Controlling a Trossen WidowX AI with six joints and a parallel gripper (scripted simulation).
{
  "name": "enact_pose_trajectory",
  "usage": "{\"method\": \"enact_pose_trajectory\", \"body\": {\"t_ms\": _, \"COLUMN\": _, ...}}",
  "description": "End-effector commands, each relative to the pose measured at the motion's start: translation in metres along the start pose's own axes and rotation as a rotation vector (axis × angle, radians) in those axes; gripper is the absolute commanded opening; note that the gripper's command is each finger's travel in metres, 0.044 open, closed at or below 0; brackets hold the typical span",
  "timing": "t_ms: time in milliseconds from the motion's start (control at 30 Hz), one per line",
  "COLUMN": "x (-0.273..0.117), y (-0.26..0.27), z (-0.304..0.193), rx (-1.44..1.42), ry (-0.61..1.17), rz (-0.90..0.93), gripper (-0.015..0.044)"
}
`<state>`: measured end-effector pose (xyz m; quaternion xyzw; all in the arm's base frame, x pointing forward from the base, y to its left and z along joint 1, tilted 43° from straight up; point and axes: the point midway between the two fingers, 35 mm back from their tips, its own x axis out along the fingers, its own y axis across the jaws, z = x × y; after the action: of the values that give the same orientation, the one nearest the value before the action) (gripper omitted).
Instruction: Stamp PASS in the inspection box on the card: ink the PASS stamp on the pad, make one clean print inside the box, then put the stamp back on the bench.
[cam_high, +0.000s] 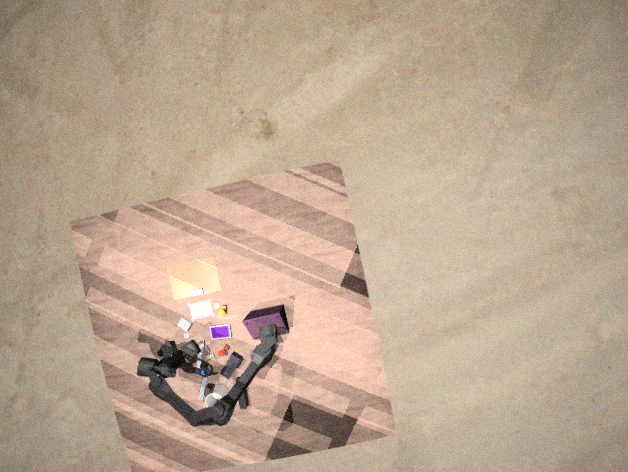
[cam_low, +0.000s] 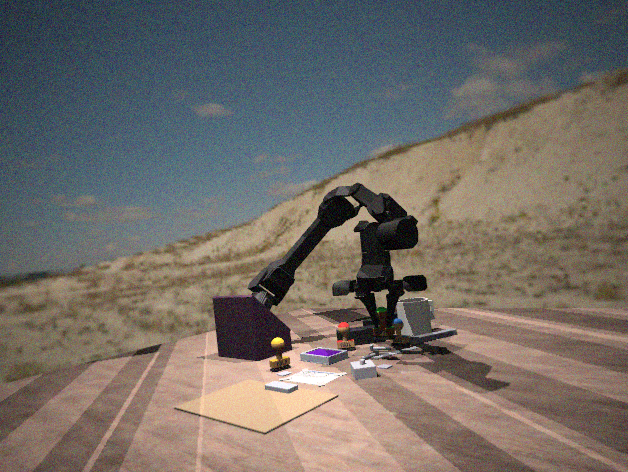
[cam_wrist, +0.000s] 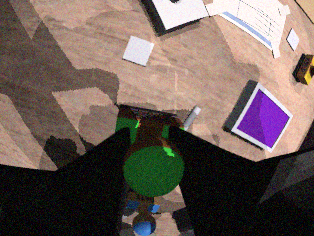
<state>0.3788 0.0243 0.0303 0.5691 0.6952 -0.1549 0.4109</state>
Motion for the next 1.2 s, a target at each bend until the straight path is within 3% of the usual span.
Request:
{"method": "enact_pose_trajectory", "body": {"t_ms": 0, "x": 0.008, "y": 0.0, "z": 0.0, "rx": 0.004, "ry": 0.003, "rz": 0.001, "gripper": 0.0}}
{"method": "enact_pose_trajectory", "body": {"t_ms": 767, "x": 0.042, "y": -0.001, "z": -0.002, "rx": 0.004, "ry": 0.006, "rz": 0.002, "gripper": 0.0}}
{"method": "enact_pose_trajectory", "body": {"t_ms": 1067, "x": 0.039, "y": 0.0, "z": -0.002, "rx": 0.0, "ry": 0.003, "rz": 0.0, "gripper": 0.0236}}
{"method": "enact_pose_trajectory", "body": {"t_ms": 1167, "x": 0.039, "y": 0.0, "z": -0.002, "rx": 0.0, "ry": 0.003, "rz": 0.0, "gripper": 0.0252}}
